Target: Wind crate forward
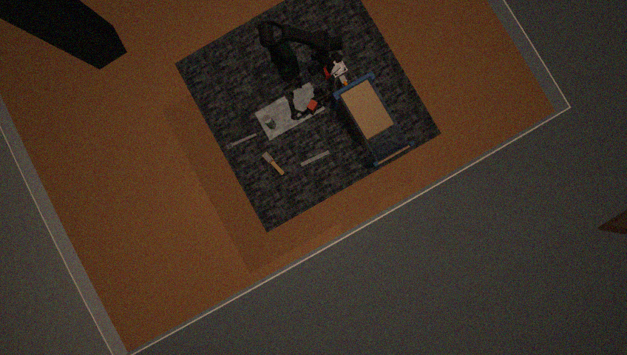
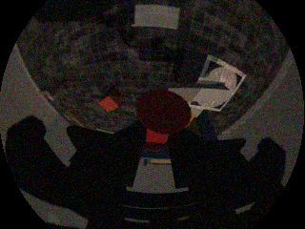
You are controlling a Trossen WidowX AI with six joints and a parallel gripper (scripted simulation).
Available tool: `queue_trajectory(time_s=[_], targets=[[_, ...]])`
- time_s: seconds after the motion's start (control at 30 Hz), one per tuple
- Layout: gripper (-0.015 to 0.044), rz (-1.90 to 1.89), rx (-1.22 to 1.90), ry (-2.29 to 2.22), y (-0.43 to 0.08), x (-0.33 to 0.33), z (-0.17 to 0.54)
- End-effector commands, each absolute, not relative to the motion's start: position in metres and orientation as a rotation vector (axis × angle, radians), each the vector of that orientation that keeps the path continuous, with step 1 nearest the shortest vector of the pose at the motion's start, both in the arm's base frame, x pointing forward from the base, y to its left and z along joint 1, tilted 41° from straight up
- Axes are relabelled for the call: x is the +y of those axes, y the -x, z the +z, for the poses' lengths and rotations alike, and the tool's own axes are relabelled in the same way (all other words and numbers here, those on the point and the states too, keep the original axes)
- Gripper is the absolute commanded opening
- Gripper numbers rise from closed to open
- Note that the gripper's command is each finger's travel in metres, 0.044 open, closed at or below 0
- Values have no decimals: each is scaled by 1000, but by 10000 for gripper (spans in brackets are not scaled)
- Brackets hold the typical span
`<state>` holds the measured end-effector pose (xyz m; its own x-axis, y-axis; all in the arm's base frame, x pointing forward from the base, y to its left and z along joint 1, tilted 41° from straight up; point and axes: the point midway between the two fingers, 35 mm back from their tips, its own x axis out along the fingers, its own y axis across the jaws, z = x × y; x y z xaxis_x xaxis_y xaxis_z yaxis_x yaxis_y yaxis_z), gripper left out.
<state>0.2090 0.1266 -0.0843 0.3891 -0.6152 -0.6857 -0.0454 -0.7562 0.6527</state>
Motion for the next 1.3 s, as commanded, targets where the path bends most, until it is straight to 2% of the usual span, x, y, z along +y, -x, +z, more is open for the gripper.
queue_trajectory(time_s=[0.0, 0.47, 0.53, 1.07, 1.1, 1.27], targets=[[0, -1359, -577, -2127, -220, 128, -87], [0, -1358, -577, -2128, -236, 133, -92], [0, -1369, -566, -2102, -225, 130, -88], [420, -1369, -566, -2102, -226, 130, -88], [440, -1369, -566, -2102, -226, 130, -88], [440, -1370, -564, -2103, -227, 140, -78]])
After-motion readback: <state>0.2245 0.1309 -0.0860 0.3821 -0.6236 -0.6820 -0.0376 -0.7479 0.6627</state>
